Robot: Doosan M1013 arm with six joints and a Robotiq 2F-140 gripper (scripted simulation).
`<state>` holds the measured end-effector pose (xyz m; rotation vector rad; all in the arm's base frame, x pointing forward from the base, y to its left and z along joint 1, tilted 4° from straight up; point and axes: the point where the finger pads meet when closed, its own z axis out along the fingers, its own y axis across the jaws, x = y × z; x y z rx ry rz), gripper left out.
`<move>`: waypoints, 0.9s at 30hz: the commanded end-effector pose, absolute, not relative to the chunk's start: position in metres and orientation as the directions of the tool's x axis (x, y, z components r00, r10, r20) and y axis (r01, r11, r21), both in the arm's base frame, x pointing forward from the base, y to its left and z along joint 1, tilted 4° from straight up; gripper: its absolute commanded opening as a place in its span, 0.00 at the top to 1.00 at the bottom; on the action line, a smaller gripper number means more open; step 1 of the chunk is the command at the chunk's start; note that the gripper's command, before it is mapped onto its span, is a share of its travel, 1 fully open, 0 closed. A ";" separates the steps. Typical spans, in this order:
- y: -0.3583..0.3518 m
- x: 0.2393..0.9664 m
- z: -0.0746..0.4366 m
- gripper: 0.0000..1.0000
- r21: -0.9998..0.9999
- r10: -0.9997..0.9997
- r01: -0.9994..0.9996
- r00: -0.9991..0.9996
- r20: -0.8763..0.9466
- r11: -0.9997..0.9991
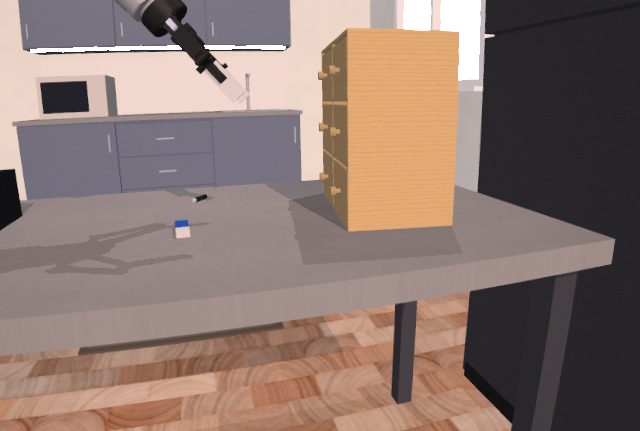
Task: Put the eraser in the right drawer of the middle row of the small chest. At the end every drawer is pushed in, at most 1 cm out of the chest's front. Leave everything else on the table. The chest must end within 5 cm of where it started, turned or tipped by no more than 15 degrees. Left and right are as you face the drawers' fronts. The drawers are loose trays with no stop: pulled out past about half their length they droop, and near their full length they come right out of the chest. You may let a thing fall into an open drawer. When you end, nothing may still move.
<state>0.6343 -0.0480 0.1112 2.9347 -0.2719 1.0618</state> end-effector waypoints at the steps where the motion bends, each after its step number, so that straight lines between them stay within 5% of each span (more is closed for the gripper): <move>1: -0.050 0.634 0.109 0.00 -0.062 -0.158 -0.155 0.745 0.648 -0.986; 27: -0.048 0.638 0.106 0.00 -0.070 -0.156 -0.149 0.718 0.678 -0.986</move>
